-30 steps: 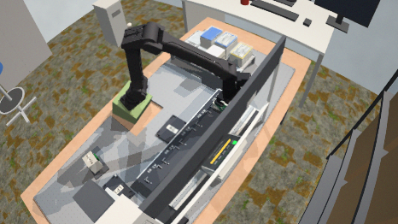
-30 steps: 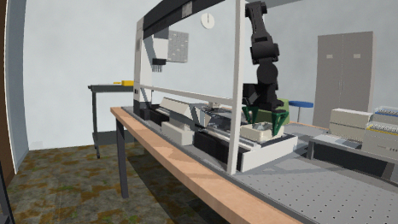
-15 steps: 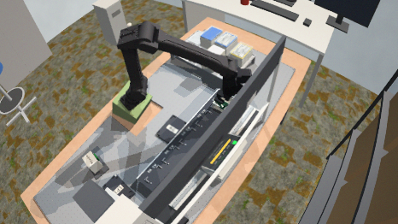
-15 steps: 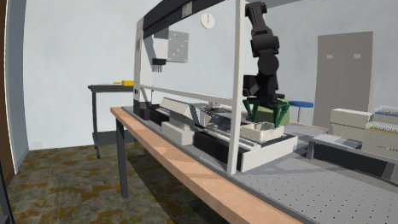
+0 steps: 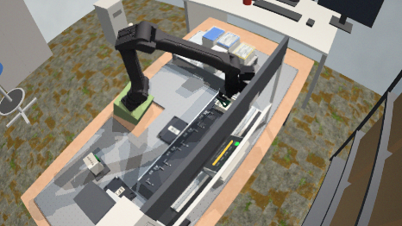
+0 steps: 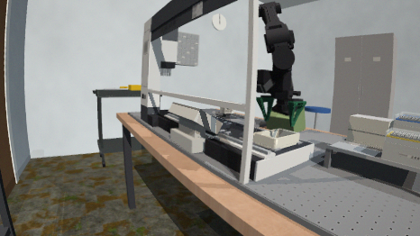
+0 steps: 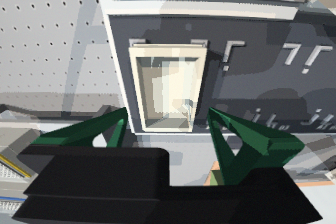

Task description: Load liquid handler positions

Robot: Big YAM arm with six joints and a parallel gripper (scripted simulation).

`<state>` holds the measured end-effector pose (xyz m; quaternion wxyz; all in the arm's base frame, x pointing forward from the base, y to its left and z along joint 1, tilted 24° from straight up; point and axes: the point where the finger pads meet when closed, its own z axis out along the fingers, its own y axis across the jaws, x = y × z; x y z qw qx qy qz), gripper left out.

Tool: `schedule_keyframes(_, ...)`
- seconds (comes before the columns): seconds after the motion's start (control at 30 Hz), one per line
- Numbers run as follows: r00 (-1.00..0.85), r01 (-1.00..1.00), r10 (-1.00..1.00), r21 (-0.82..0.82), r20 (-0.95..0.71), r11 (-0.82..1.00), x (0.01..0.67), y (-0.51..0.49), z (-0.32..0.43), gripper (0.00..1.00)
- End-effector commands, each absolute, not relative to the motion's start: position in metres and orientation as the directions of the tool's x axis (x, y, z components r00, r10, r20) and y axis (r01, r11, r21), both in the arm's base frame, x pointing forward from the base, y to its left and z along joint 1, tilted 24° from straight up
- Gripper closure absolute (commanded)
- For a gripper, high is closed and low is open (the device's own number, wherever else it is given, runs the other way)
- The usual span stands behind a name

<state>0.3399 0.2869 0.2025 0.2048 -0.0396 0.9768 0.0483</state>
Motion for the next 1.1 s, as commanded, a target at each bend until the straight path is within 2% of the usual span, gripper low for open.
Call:
schedule_keyframes(0.0, -0.891, -0.099, -0.032, 0.126, -0.453, 0.987, 0.343, 0.298, 0.24, 0.0)
schedule_keyframes(1.07, -0.889, -0.1, -0.028, 0.133, -0.457, 0.986, 0.322, 0.291, 0.289, 0.0)
